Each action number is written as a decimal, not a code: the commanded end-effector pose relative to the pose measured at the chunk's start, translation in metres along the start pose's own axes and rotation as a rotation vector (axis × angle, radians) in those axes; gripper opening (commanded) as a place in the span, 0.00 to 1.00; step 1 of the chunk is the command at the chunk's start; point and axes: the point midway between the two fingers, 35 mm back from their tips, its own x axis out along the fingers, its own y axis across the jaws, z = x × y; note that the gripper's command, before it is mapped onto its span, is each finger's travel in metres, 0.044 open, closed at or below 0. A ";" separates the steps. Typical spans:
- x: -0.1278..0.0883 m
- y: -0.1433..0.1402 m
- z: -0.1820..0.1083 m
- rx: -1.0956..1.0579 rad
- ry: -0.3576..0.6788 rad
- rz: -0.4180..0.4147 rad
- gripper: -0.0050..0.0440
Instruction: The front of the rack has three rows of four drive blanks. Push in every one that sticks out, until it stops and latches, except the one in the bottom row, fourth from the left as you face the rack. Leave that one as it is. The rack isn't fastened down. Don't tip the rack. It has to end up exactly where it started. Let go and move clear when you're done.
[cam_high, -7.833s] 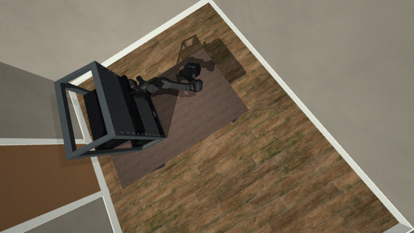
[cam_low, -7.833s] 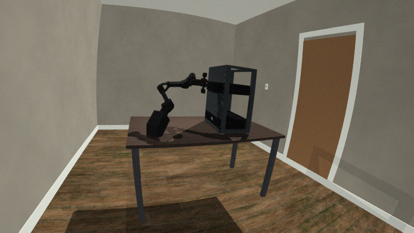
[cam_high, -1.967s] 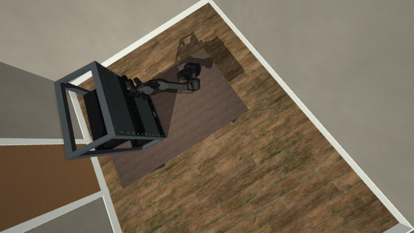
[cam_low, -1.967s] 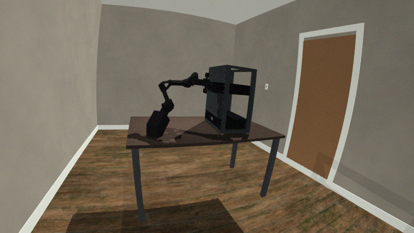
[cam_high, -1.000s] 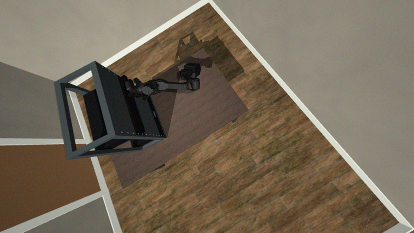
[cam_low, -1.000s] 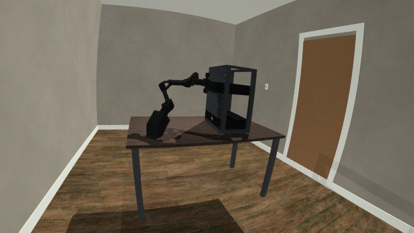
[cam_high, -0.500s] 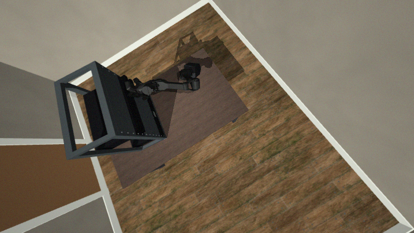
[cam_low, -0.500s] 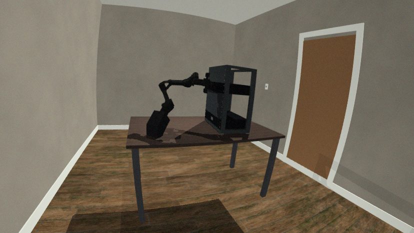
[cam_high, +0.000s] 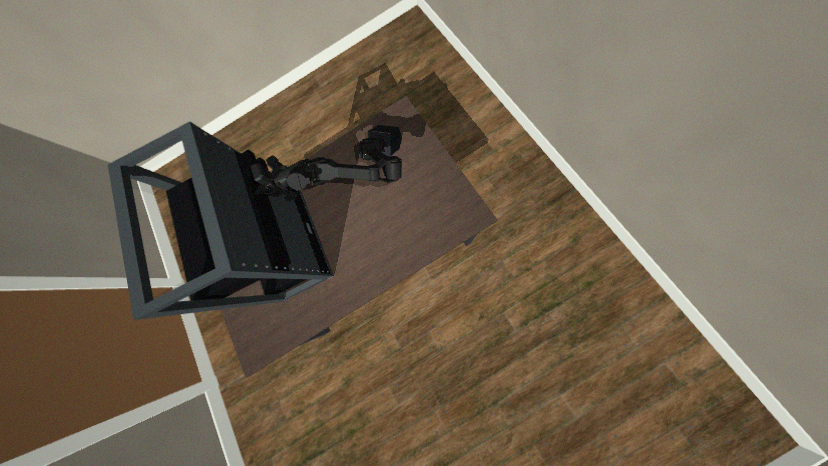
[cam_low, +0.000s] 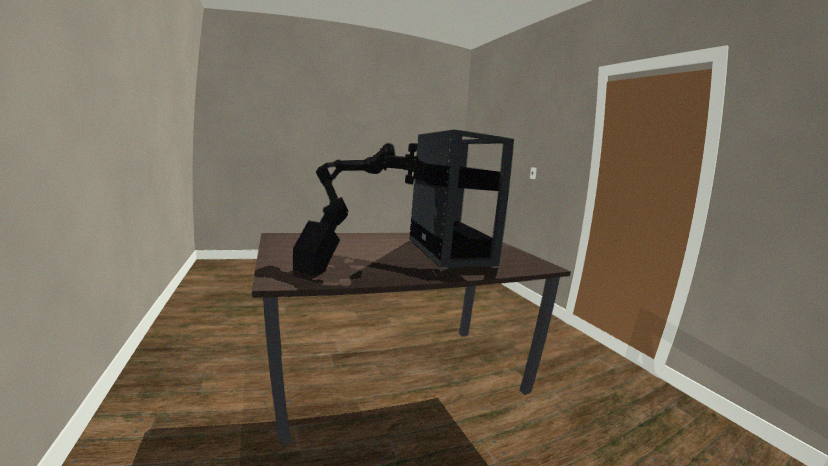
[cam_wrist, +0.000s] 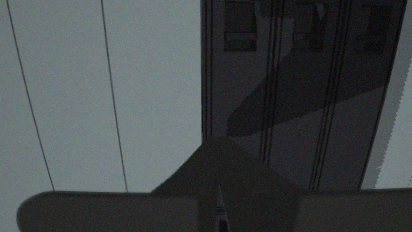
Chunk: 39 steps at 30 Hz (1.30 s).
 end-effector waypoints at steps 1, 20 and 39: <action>-0.018 0.008 -0.010 -0.008 0.021 0.018 0.10; -0.068 0.008 -0.011 -0.008 0.021 0.019 0.10; -0.070 0.006 0.004 -0.008 0.021 0.018 0.10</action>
